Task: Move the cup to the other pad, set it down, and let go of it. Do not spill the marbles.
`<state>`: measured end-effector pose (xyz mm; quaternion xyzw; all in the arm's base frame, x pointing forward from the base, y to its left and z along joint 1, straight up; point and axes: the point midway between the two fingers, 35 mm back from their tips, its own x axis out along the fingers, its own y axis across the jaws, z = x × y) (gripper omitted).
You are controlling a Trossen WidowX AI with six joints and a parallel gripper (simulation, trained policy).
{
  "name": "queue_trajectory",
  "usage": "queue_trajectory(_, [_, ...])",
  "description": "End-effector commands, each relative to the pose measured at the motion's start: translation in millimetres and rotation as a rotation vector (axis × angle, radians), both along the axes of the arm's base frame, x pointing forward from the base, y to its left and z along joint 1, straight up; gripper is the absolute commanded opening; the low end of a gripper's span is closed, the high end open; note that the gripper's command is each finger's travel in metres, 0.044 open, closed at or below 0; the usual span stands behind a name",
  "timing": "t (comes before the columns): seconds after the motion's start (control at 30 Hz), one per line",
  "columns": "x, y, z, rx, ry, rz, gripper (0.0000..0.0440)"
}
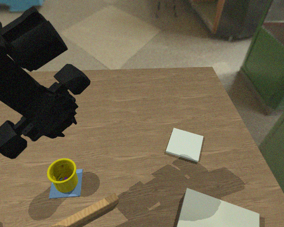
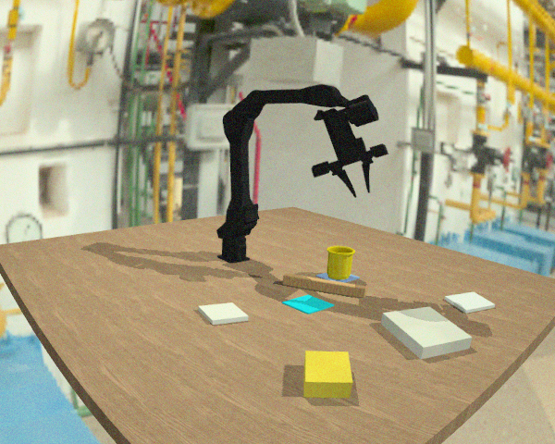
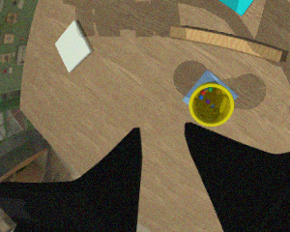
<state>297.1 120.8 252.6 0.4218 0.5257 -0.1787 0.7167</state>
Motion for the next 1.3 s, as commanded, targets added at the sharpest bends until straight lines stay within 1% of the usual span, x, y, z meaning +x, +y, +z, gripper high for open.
queue_trajectory(0.0, [-2.2,-1.0,-8.2,-0.016,0.047,-0.018,0.0151])
queue_trajectory(0.7, [-27.9,-13.1,-63.9,-0.164,0.357,-0.087,0.0166])
queue_trajectory(1.27, [-39.4,-18.0,-107.8,-0.251,0.474,-0.15,0.0184])
